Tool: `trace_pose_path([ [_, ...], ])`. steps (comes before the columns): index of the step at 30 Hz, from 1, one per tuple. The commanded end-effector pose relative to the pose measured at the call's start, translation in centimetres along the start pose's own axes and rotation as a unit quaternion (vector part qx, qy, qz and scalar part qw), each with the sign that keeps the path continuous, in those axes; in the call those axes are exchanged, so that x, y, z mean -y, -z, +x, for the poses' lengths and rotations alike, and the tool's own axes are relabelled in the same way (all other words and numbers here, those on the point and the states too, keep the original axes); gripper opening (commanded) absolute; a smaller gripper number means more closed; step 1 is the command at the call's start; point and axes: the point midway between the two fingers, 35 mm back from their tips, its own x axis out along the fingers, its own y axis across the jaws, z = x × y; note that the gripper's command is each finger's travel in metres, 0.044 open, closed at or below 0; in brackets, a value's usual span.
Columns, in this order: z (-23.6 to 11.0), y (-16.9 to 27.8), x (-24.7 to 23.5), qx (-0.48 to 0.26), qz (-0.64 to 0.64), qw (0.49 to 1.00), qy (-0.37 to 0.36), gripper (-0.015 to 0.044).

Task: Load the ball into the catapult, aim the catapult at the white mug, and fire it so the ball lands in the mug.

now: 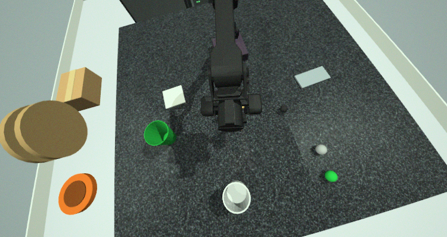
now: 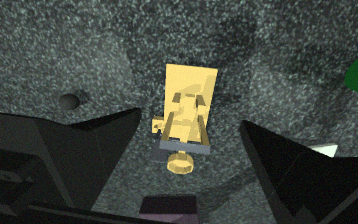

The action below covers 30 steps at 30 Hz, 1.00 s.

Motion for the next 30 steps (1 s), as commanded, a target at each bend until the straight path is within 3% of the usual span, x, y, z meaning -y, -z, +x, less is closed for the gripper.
trace_pose_path([
  [1, 0.0, 0.0, 0.0, 0.0, 0.0, 1.0, 0.0, 0.044],
  [8, -0.4, 0.6, 0.0, -0.003, -0.002, 1.0, -0.001, 0.044],
  [13, 3.9, 0.6, 0.0, -0.003, -0.002, 1.0, -0.001, 0.044],
  [30, 6.1, 0.5, 0.0, -0.003, -0.002, 1.0, -0.001, 0.044],
])
